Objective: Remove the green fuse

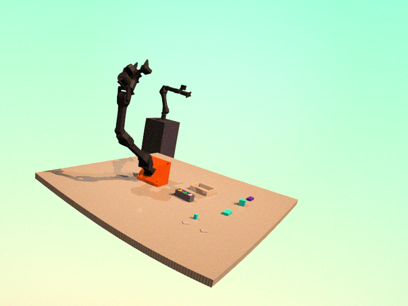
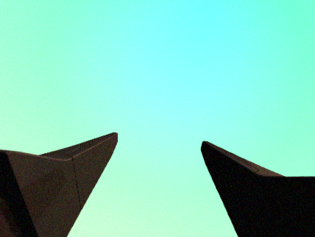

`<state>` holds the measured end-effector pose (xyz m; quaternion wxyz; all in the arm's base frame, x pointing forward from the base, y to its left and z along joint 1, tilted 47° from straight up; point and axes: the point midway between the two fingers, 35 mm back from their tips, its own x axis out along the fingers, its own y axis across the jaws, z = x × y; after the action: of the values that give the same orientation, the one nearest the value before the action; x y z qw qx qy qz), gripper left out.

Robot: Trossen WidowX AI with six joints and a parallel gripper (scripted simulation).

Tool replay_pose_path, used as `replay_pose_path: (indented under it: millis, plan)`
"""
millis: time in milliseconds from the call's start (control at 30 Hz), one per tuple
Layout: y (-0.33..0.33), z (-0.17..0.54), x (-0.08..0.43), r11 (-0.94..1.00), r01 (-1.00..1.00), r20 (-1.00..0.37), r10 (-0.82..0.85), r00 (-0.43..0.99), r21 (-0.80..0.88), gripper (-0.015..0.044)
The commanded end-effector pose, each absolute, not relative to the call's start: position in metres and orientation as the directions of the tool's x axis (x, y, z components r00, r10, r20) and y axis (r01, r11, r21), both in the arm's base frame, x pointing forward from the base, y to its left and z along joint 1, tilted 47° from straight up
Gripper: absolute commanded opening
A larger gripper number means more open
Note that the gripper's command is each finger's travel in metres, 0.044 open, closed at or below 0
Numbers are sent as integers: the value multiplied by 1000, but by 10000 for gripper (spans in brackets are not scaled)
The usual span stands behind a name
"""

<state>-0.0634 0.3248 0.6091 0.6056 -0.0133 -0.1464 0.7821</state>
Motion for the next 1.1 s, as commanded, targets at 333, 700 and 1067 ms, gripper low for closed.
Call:
replay_pose_path:
  millis: [333,700,1067]
  plan:
    - [397,500,38,122,-980,-177,980,94,159,111]
    - [411,420,119,440,-840,-396,867,303,319,71]
    - [362,282,242,890,-189,-710,447,544,416,71]
